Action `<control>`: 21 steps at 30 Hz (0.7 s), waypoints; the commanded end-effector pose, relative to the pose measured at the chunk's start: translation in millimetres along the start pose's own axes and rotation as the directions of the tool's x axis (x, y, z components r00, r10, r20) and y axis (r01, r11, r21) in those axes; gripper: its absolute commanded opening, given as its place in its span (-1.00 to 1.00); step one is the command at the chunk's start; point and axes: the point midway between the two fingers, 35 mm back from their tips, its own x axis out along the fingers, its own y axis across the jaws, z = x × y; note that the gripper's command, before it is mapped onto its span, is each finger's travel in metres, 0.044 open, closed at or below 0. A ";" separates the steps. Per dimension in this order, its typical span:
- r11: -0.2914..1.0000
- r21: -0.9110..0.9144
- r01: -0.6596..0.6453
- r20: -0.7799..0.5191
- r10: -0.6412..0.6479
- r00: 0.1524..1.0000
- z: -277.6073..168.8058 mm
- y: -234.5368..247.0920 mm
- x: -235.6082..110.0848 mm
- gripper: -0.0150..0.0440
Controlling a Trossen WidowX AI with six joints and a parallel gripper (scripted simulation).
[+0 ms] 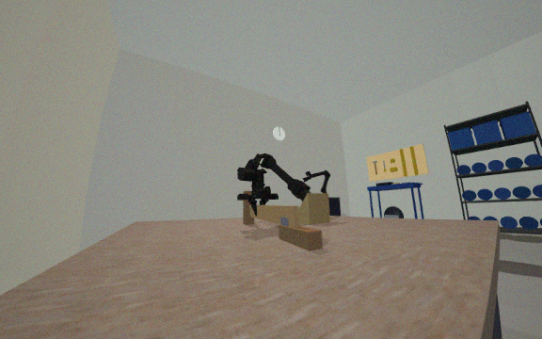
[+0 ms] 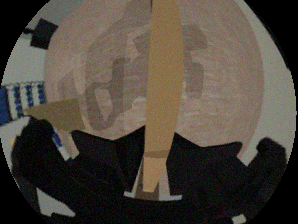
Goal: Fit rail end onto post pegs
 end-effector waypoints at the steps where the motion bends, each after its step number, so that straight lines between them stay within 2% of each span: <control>1: 1.000 -0.005 0.006 0.000 -0.006 1.000 -1.3 -0.7 -1.4 -0.49; 21: 1.000 -0.005 0.006 -0.001 -0.006 1.000 -7.6 -0.7 -2.4 -0.49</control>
